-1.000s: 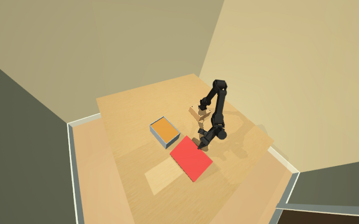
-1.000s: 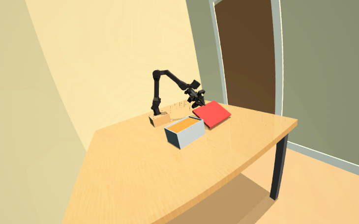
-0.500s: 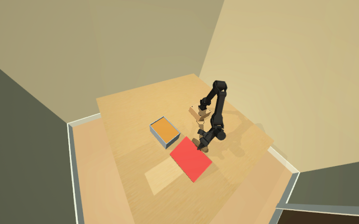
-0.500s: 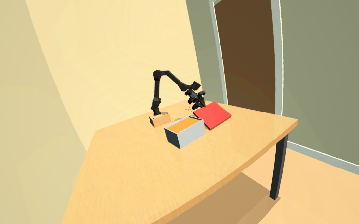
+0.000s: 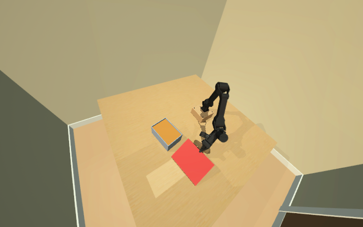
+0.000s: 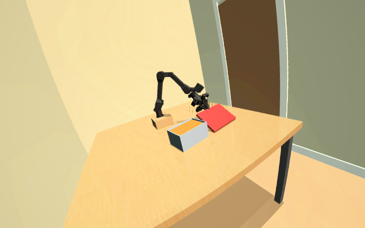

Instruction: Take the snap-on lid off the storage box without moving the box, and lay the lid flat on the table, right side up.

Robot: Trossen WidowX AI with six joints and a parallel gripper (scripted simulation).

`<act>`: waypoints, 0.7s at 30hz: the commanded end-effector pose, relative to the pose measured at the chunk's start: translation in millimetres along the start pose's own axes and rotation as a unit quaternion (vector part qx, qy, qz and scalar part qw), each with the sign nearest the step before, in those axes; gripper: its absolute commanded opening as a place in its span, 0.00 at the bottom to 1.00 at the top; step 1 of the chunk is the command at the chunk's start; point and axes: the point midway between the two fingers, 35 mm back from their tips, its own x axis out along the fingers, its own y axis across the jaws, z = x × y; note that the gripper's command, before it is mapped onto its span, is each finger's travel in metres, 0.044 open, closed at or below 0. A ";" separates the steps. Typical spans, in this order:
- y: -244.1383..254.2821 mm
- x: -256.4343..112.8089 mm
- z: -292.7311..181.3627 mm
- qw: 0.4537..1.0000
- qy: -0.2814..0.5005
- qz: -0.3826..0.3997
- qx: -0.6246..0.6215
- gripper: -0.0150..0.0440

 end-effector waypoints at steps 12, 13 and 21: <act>-16.3 10.8 1.5 1.000 -0.001 -0.009 -0.005 0.25; -16.9 11.3 1.5 1.000 -0.001 -0.009 -0.005 0.25; -22.0 15.3 1.6 1.000 -0.002 -0.009 -0.005 0.25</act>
